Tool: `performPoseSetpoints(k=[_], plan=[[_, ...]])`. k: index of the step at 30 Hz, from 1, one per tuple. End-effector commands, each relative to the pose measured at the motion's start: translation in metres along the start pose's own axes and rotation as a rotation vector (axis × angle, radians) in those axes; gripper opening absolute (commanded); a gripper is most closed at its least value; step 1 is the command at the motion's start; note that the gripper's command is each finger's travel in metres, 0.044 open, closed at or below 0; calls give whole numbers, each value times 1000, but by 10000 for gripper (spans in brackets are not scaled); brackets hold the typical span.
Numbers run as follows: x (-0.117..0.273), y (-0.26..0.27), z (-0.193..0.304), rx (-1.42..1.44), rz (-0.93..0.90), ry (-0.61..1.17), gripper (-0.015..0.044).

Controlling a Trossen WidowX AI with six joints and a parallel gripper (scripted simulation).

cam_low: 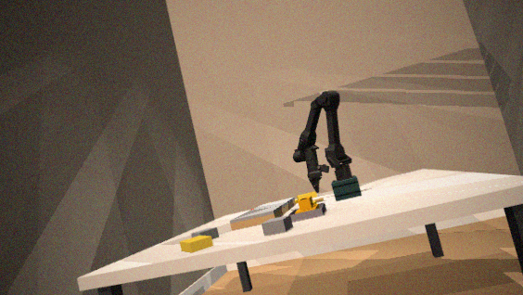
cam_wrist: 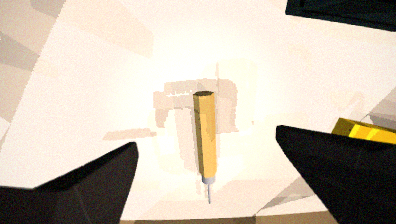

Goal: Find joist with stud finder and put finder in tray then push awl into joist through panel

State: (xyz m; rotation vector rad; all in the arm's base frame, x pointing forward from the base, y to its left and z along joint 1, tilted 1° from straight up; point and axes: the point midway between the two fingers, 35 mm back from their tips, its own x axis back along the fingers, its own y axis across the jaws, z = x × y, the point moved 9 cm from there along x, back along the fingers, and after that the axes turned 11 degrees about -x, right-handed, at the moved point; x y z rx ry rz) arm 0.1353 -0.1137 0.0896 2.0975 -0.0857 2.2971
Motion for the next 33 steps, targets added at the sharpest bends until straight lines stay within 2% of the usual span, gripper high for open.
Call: performPoseSetpoints(k=[1,28,33], plan=[[-9,0,-1,-5,6,-13,440],[-44,-1,-6,-5,6,-13,440],[-44,-1,-6,-5,6,-13,309]])
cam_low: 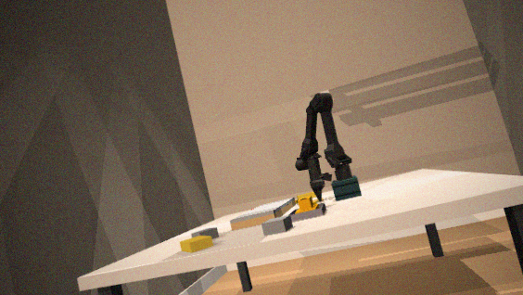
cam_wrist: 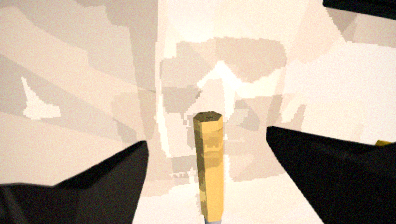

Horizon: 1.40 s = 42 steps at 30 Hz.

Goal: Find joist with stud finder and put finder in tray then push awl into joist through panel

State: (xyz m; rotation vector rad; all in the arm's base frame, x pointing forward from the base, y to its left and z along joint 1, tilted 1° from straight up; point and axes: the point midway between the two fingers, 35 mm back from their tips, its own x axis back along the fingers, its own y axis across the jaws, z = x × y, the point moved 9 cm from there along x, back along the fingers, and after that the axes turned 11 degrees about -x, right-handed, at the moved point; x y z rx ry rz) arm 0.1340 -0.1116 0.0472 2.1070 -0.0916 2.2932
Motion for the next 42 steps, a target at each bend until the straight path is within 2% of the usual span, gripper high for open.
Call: performPoseSetpoints(k=[1,10,16,21,37,42], plan=[[-2,0,-1,-5,1,-7,282],[-2,0,-1,-5,1,-7,46],[-1,0,0,-5,1,-7,0],[16,3,6,-5,1,-6,0],[117,0,11,-5,1,-6,0],[122,-1,10,-5,1,-6,0]])
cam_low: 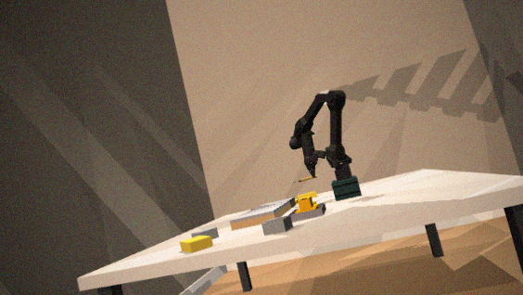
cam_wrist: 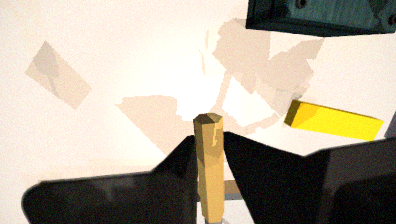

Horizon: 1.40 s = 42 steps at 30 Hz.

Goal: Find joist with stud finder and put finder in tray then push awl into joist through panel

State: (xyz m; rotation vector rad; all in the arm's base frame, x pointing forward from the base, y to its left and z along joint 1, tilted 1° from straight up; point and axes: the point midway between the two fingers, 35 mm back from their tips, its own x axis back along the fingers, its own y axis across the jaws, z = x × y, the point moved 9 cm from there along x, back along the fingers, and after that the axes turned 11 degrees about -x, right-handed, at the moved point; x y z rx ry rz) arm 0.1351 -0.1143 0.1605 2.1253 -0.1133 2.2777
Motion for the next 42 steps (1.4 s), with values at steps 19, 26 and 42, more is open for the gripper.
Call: performPoseSetpoints(k=[19,26,42], plan=[[4,5,10,530,13,305,0],[5,8,14,760,-34,435,0],[8,16,21,1287,-273,707,0]])
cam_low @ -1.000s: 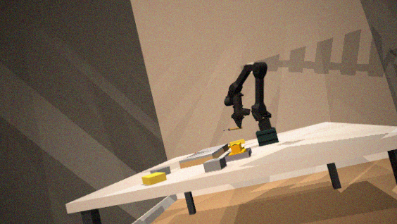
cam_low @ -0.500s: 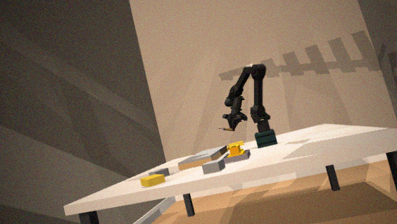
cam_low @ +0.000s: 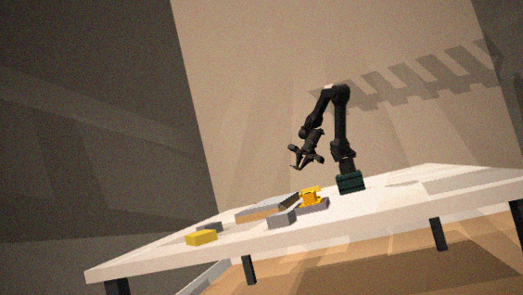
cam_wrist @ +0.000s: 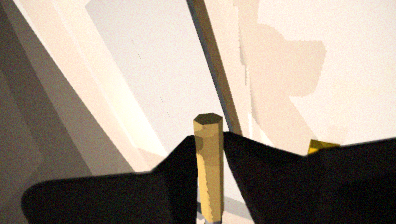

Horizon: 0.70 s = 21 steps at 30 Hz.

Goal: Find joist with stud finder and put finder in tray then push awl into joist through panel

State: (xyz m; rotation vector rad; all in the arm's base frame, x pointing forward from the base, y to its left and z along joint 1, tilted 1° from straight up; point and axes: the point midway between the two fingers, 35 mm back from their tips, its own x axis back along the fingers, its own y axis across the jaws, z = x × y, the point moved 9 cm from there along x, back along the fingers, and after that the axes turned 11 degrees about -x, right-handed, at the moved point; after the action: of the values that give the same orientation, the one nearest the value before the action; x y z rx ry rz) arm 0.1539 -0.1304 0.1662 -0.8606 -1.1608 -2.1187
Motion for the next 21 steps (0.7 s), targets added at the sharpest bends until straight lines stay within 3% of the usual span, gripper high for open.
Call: performPoseSetpoints(k=[1,21], plan=[[3,3,0,168,-75,39,0],[12,11,-3,934,-414,96,0]])
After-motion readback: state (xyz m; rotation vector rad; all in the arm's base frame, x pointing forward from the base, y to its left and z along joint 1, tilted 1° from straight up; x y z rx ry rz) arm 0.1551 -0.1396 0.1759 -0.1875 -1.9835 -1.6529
